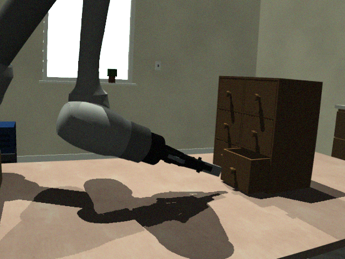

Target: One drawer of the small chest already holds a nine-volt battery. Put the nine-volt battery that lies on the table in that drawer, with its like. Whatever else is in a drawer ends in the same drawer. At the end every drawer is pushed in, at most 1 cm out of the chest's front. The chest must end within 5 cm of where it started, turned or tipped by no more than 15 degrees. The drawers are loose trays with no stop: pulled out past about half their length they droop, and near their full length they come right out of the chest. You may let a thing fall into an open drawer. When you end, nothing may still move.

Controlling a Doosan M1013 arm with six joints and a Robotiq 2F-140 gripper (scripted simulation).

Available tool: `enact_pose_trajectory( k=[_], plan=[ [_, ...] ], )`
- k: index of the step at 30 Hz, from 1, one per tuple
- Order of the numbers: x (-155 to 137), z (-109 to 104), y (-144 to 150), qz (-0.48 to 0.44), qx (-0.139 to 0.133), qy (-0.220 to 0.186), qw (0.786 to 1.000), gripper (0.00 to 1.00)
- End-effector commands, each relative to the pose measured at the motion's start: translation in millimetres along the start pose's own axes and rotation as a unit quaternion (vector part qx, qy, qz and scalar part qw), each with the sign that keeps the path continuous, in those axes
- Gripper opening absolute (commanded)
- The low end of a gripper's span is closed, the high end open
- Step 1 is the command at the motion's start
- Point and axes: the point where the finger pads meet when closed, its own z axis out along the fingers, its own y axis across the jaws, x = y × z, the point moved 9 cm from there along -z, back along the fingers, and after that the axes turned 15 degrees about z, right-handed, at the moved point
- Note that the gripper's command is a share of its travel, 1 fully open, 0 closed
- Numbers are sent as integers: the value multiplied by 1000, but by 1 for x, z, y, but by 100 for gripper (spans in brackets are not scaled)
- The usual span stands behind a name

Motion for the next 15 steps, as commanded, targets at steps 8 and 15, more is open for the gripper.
enact_pose_trajectory(
  k=[8, 15],
  plan=[
    [5, 14, 0, 1, -1, 2, 1000, 0],
    [8, 21, -1, 1, -1, 2, 1000, 0]
  ],
)
